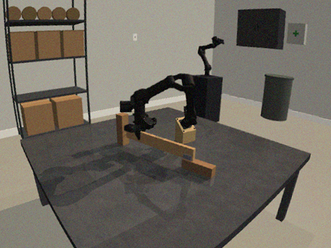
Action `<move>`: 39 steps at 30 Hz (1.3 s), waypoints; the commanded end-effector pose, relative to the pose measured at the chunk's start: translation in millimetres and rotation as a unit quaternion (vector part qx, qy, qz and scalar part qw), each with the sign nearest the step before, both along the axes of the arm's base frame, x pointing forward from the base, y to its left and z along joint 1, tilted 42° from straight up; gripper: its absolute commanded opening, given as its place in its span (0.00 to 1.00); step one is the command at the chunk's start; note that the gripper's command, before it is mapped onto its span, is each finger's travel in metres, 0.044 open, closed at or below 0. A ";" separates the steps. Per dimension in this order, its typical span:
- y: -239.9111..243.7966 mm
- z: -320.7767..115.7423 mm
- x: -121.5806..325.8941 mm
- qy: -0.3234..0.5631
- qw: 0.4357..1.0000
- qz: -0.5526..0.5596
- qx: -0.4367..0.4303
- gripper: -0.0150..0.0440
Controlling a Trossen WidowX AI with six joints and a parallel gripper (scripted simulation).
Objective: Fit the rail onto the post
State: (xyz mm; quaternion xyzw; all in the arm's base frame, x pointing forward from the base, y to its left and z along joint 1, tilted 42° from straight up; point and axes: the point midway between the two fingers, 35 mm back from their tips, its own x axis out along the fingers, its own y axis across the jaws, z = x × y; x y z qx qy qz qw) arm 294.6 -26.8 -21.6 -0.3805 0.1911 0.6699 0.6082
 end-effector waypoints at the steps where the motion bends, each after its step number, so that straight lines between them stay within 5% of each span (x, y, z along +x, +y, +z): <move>1: -0.6 3.1 0.8 -0.003 1.000 -0.003 -0.002 0.25; 39: 0.9 2.1 0.9 -0.003 1.000 -0.003 -0.002 0.25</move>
